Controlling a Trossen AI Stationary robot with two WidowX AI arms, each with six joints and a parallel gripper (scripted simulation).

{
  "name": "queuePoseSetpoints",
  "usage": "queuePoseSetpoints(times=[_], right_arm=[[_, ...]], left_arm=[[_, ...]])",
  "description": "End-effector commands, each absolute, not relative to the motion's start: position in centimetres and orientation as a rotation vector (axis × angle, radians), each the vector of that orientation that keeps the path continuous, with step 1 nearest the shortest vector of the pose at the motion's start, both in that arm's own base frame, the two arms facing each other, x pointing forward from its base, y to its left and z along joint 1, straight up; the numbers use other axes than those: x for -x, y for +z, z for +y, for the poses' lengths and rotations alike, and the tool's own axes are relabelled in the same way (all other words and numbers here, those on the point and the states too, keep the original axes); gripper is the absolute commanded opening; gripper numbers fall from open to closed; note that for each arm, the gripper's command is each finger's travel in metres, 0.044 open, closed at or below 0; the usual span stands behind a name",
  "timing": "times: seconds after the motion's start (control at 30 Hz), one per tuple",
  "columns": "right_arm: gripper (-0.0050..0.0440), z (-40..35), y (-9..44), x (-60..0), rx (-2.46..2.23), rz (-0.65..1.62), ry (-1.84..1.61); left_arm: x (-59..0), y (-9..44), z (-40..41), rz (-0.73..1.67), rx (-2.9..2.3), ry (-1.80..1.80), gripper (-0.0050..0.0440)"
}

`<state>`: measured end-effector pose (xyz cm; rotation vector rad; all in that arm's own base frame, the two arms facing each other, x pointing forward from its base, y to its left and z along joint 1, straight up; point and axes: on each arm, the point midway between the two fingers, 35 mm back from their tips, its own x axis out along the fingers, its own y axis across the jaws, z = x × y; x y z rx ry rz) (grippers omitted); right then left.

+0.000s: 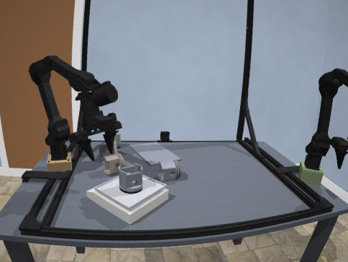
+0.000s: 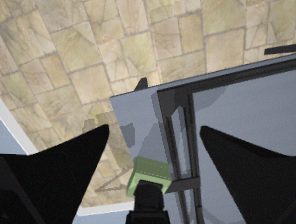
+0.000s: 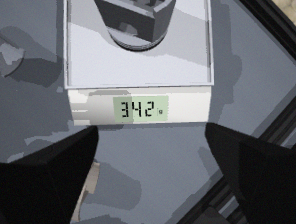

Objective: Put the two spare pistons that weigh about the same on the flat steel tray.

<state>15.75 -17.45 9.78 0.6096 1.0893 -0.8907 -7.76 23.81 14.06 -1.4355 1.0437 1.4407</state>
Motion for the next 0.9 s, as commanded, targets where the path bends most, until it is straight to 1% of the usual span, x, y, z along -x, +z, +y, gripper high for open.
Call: queuePoseSetpoints(times=[0.0, 0.73, 0.87], right_arm=[[0.0378, -17.4, 9.8, -15.8, -0.61, 1.092, -0.887], [0.0378, -17.4, 9.8, -15.8, -0.607, 1.093, -0.884], [0.0378, -18.6, 11.2, -16.5, -0.621, 1.198, -0.839]], left_arm=[[7.7, 14.1, 23.8, 1.044, 1.436, 1.436, 0.044], [7.7, 14.1, 23.8, 1.044, 1.436, 1.436, 0.044], [7.7, 14.1, 23.8, 1.044, 1.436, 1.436, 0.044]])
